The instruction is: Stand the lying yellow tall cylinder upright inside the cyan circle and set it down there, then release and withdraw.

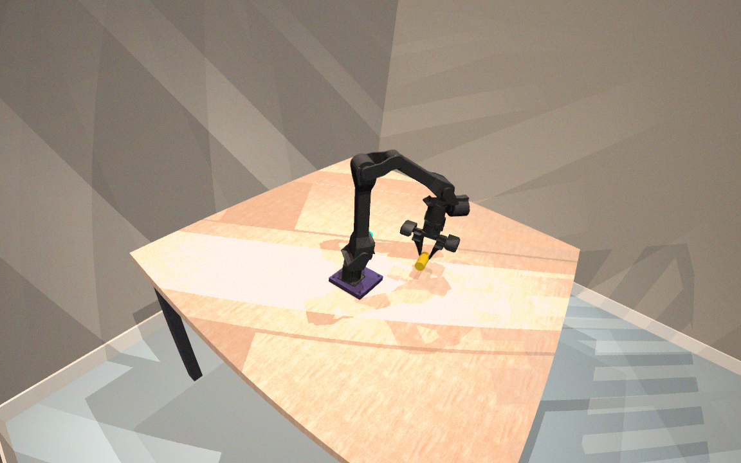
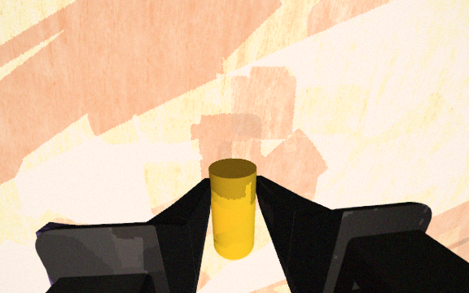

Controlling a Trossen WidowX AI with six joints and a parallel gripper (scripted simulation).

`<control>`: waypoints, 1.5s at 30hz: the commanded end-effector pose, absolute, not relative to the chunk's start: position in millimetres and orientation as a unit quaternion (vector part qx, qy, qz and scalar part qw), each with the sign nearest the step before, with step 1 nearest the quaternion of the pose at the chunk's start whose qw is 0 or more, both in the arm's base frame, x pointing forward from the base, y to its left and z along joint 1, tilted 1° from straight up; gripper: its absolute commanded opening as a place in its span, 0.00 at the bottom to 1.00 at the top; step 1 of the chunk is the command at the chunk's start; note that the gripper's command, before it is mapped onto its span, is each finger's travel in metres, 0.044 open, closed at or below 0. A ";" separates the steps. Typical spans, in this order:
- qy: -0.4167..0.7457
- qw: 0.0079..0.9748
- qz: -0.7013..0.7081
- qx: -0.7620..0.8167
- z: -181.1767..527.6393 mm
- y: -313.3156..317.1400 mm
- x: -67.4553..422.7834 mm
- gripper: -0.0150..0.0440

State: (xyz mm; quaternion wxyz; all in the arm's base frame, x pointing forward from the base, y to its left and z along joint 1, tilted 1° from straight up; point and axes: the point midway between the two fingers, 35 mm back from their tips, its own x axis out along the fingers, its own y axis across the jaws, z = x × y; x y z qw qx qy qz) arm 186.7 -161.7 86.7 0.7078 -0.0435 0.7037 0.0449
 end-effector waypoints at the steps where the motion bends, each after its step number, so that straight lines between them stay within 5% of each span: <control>1: 0.701 0.710 0.045 -0.045 101.7 -162.4 187.9 0.43; 45: 0.688 0.700 0.133 -0.133 151.7 -104.3 227.7 0.43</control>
